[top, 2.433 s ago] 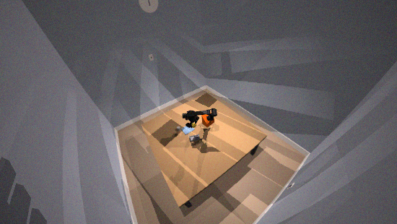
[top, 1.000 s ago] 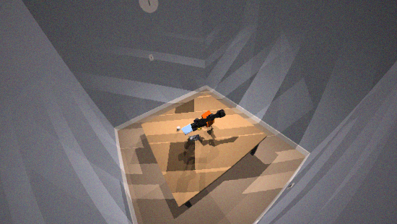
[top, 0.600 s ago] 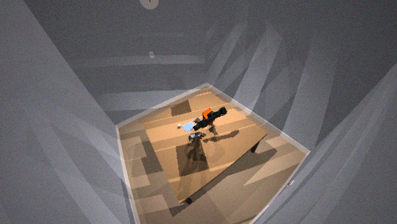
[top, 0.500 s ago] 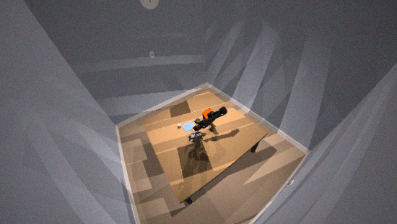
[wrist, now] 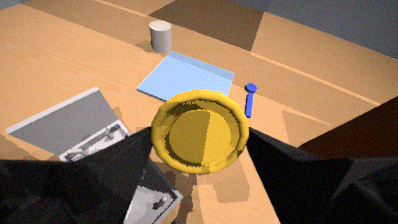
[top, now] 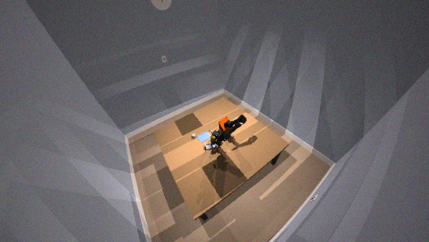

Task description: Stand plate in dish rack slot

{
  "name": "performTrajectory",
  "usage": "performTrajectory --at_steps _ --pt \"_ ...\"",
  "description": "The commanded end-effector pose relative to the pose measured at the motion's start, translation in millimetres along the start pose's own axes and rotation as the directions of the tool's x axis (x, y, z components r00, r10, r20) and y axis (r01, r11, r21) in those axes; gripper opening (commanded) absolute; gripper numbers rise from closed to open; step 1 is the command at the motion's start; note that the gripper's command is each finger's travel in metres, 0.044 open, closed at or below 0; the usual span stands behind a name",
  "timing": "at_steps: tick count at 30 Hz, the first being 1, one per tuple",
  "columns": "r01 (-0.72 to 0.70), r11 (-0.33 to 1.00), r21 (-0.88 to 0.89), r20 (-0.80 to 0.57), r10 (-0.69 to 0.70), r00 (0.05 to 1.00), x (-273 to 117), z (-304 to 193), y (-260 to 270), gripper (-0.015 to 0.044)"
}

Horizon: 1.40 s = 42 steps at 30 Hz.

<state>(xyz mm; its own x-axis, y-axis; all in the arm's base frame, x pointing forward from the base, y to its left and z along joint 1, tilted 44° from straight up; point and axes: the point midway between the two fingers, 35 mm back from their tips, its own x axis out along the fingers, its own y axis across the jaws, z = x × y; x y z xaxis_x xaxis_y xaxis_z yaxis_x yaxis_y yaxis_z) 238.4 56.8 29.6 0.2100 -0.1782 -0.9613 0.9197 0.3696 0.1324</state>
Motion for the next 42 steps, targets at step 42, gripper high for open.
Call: performTrajectory --at_steps 42 --pt "-0.615 0.716 -0.329 0.449 0.692 0.565 -49 -40 6 0.0000"
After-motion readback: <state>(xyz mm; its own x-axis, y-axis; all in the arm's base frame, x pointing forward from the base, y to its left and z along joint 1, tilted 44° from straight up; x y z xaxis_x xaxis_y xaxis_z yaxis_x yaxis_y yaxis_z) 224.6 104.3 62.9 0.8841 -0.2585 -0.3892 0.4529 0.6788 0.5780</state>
